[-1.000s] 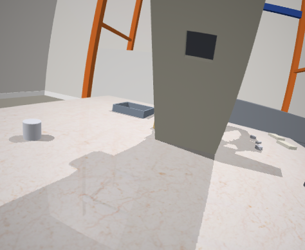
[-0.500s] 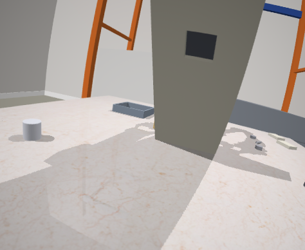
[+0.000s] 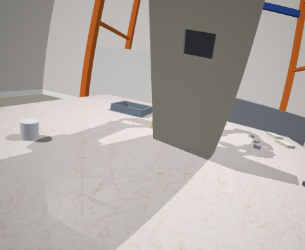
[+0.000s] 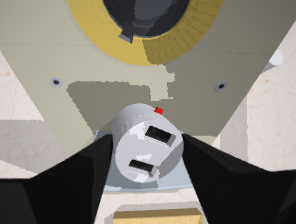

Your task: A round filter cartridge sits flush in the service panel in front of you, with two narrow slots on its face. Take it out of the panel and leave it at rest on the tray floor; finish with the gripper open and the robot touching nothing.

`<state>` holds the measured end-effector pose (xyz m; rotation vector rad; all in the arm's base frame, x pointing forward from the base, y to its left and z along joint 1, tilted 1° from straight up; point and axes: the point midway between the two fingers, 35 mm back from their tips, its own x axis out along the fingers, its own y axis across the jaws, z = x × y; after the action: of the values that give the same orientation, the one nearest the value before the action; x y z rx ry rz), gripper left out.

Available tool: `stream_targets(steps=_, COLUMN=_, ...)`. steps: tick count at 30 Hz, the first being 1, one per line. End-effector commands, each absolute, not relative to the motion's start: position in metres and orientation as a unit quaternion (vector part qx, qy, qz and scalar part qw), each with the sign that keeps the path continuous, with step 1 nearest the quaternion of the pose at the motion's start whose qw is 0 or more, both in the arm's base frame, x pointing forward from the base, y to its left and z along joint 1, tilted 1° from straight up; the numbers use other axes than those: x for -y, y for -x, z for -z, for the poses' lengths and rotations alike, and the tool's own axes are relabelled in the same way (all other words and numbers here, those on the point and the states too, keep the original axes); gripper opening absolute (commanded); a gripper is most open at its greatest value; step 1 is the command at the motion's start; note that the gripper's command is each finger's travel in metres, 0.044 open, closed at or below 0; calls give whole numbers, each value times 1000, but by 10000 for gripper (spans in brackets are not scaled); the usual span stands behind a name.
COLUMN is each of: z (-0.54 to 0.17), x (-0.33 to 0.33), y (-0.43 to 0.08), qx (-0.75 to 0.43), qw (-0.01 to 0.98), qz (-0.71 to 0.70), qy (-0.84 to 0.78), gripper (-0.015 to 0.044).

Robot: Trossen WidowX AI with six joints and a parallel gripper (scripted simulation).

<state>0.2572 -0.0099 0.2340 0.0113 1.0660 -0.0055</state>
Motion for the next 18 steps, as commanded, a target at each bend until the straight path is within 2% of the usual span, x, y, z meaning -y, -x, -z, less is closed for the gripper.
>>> stream_targets(steps=1, z=-248, x=10, y=-266, qx=-494, qw=870, qz=3, qy=-5, gripper=0)
stream_targets(steps=18, z=-297, x=11, y=-246, qx=-495, qw=869, qz=3, qy=-5, gripper=0)
